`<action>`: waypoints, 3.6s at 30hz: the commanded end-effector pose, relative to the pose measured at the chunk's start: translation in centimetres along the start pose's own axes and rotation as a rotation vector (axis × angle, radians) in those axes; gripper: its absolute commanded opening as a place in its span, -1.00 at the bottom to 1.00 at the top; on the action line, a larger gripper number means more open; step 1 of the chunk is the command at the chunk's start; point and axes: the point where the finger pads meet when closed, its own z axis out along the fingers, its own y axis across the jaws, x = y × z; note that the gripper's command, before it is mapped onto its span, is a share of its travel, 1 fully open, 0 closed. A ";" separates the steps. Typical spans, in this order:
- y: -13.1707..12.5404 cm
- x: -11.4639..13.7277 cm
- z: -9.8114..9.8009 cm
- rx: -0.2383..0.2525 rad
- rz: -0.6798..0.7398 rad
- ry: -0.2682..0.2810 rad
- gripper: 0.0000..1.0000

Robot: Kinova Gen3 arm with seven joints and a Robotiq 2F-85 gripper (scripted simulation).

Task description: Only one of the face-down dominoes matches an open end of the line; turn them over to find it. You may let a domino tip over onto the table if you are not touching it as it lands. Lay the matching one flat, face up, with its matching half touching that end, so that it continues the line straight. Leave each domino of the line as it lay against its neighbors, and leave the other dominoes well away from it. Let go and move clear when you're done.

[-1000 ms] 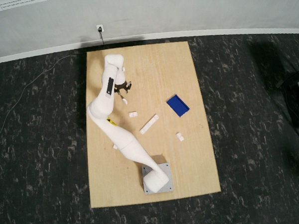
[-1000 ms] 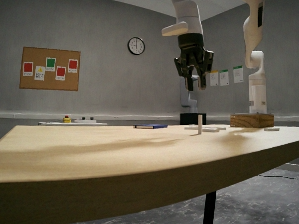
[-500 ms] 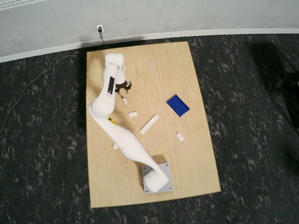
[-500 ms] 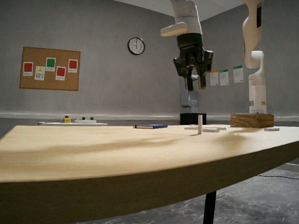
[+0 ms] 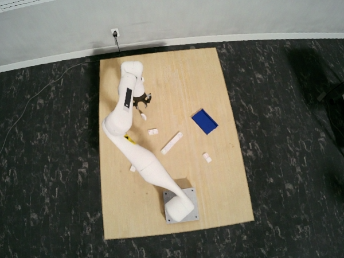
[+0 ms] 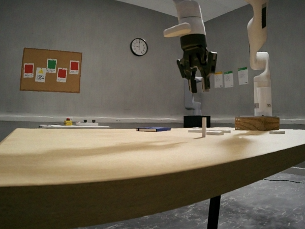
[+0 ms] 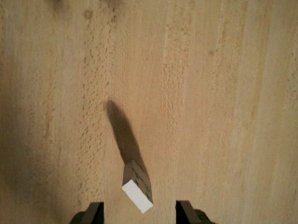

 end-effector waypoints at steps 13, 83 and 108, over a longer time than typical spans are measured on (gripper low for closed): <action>0.0 0.0 -0.1 0.000 0.000 0.002 -0.02; -0.1 -1.5 2.8 0.066 0.913 0.132 -0.02; -0.1 -1.5 2.8 0.066 0.913 0.132 -0.02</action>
